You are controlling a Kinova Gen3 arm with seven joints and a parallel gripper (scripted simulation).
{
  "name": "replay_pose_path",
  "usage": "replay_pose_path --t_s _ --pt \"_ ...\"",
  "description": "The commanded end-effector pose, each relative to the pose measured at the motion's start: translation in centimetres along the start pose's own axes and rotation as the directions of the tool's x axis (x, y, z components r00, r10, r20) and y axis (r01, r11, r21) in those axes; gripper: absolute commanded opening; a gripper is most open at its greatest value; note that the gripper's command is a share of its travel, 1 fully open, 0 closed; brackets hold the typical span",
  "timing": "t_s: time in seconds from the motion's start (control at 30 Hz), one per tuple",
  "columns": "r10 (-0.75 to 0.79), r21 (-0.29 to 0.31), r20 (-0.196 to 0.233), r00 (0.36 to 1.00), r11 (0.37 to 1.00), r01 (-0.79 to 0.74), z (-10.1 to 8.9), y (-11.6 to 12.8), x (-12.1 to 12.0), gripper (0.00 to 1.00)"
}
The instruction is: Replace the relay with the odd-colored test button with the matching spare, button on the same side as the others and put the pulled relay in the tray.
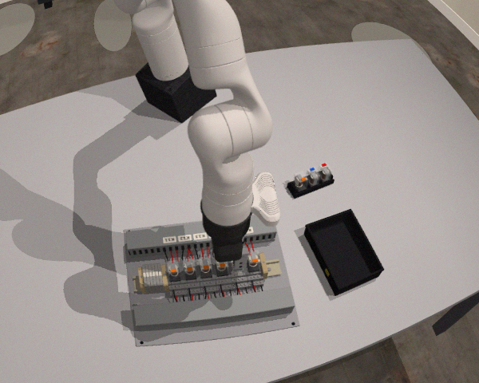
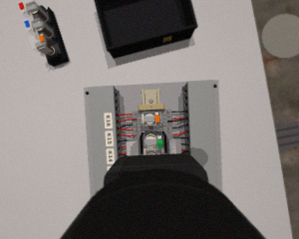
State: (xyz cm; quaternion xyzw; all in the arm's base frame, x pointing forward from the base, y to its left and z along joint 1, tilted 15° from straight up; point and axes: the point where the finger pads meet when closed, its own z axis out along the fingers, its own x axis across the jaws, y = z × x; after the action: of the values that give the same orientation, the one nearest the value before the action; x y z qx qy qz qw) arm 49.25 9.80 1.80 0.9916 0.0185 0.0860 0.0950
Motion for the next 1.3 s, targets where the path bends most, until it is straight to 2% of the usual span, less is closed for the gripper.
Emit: replay_pose_path --t_s 0.0,0.83,1.27 --pt "0.000 0.001 -0.002 1.000 1.000 0.000 -0.1 0.0 0.1 0.00" --pt "0.000 0.001 -0.002 1.000 1.000 0.000 0.1 0.0 0.1 0.00" --pt "0.000 0.001 -0.002 1.000 1.000 0.000 -5.1 0.0 0.0 0.00"
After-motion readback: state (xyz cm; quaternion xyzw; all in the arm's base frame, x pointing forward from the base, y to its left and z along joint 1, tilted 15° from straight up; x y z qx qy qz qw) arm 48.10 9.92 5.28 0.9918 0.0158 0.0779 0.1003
